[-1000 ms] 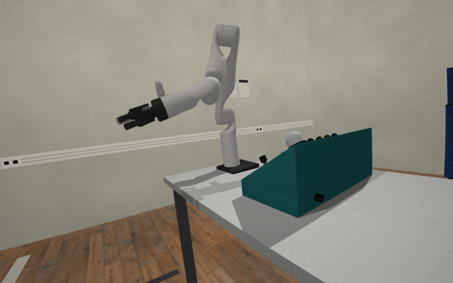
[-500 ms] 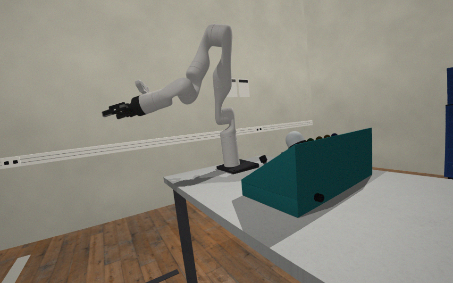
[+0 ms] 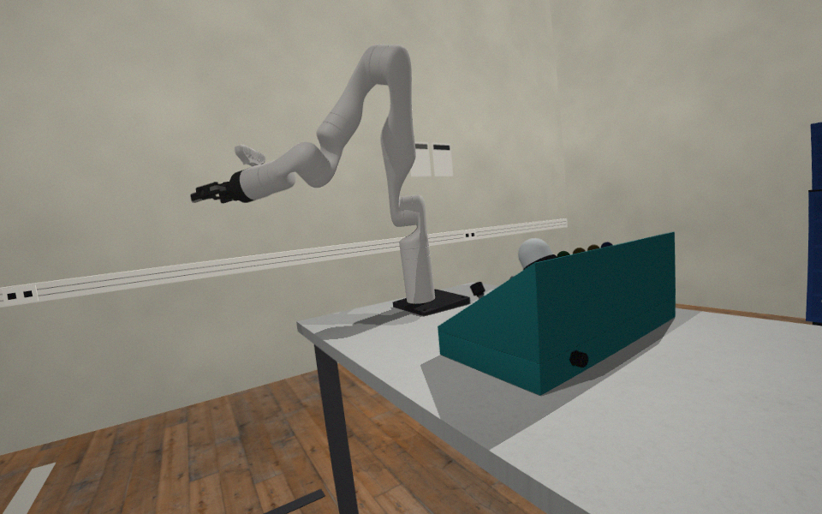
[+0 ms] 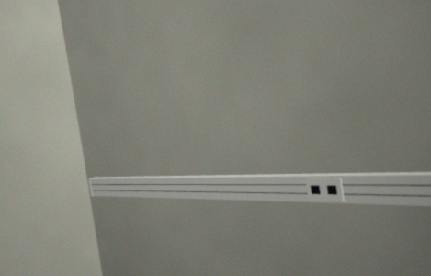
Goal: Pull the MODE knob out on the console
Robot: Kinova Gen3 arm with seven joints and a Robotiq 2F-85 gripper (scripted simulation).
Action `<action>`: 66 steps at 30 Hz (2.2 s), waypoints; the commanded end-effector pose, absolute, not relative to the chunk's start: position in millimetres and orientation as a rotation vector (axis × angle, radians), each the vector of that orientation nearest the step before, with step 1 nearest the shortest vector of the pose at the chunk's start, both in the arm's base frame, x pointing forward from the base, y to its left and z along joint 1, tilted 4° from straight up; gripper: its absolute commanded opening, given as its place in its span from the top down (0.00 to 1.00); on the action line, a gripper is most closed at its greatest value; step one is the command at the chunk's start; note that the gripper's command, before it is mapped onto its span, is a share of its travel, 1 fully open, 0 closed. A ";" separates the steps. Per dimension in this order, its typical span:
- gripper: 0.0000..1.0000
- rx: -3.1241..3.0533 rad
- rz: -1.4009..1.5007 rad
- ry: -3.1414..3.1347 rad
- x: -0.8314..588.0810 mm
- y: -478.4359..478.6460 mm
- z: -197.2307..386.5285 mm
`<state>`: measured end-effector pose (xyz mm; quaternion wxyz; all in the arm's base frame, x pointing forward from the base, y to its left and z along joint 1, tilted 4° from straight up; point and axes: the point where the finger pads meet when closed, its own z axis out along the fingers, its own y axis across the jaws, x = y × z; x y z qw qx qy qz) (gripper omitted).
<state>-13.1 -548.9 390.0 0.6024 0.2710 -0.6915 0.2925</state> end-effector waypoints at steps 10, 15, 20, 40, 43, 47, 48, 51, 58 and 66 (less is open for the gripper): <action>0.00 0.534 0.574 -1.597 -71.4 -532.8 404.0; 0.00 0.485 0.517 -1.594 -101.1 -521.3 410.9; 0.00 0.439 0.463 -1.592 -128.3 -508.7 417.3; 0.00 0.264 0.253 -1.585 -222.8 -446.5 440.4; 0.00 0.254 0.242 -1.584 -227.5 -442.5 441.5; 0.00 0.211 0.190 -1.583 -247.6 -424.1 446.7; 0.00 0.200 0.176 -1.582 -252.9 -418.8 448.1; 0.00 0.171 0.141 -1.581 -265.2 -405.9 451.4; 0.00 0.103 0.059 -1.579 -292.8 -373.1 458.9; 0.00 0.037 -0.020 -1.577 -316.0 -339.6 465.6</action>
